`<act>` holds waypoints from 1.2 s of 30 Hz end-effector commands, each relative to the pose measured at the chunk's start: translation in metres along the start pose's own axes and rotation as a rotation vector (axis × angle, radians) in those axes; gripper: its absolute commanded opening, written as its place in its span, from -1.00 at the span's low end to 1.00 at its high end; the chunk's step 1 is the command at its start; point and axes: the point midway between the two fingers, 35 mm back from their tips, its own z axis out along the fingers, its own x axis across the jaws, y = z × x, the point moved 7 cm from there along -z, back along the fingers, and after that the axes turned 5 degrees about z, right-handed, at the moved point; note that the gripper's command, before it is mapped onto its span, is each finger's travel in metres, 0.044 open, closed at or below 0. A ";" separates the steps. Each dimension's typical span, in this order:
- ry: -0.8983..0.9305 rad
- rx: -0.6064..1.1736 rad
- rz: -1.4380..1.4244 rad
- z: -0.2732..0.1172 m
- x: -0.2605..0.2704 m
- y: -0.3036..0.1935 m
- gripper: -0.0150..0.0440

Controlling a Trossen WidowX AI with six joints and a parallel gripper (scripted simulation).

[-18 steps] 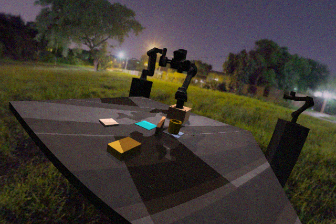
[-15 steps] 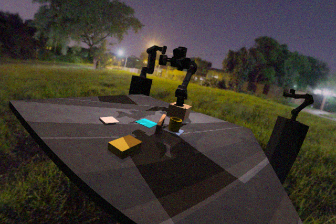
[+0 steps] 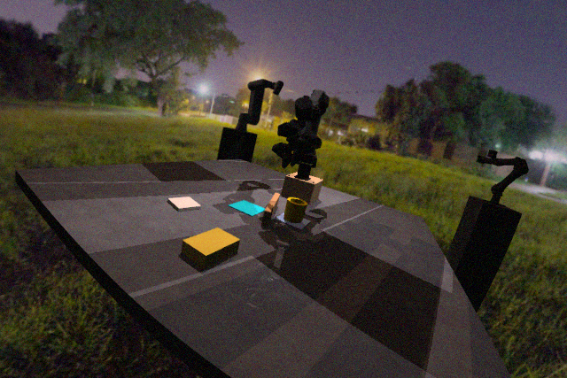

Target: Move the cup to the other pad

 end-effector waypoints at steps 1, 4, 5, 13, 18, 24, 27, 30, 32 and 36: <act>-0.401 0.259 0.327 0.033 -0.015 -0.047 0.07; -0.552 0.301 0.416 0.038 -0.017 -0.067 0.07; -0.577 0.305 0.429 0.038 -0.016 -0.071 0.07; -0.585 0.306 0.433 0.039 -0.016 -0.071 0.07; -0.585 0.306 0.433 0.040 -0.016 -0.069 0.07; -0.585 0.306 0.433 0.044 -0.018 -0.071 0.07; -0.585 0.306 0.433 0.049 -0.020 -0.073 0.07; -0.585 0.306 0.433 0.053 -0.022 -0.075 0.07; -0.585 0.306 0.433 0.056 -0.024 -0.076 0.07; -0.585 0.306 0.433 0.061 -0.027 -0.079 0.07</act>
